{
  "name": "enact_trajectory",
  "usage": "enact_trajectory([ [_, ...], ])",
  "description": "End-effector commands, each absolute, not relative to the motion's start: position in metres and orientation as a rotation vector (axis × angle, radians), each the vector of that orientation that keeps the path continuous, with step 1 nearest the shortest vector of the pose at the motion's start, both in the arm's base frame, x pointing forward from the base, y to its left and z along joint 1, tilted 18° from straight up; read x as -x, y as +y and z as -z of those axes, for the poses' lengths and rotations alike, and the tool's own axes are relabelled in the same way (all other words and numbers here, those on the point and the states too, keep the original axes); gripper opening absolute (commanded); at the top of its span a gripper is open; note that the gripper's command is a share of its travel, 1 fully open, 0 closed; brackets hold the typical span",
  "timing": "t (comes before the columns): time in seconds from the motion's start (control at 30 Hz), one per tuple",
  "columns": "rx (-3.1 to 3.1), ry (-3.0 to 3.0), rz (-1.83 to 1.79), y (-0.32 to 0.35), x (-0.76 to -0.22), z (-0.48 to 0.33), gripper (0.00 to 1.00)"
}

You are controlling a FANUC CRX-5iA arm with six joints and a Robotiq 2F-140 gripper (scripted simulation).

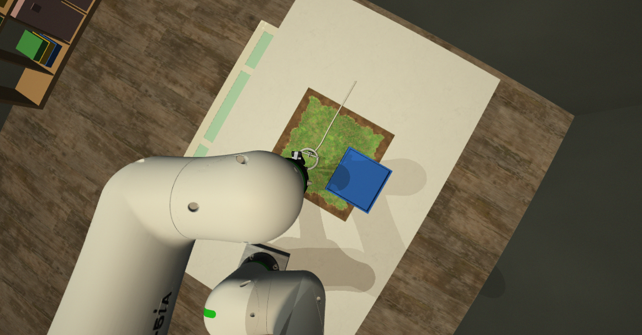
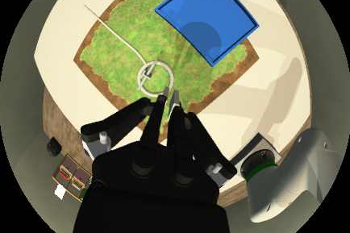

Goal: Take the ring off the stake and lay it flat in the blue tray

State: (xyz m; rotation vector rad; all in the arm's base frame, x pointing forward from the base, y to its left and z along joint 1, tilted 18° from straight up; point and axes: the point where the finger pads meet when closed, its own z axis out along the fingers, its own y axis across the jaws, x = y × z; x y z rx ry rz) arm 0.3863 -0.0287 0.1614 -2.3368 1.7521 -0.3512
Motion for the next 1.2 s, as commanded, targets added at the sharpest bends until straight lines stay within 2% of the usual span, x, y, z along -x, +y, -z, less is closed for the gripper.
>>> enact_trajectory([
  [0.0, 2.336, 1.752, 0.353, -0.029, -0.388, -0.159, 0.16],
  [1.17, 2.336, 1.752, 0.353, -0.029, -0.405, -0.107, 0.16],
])
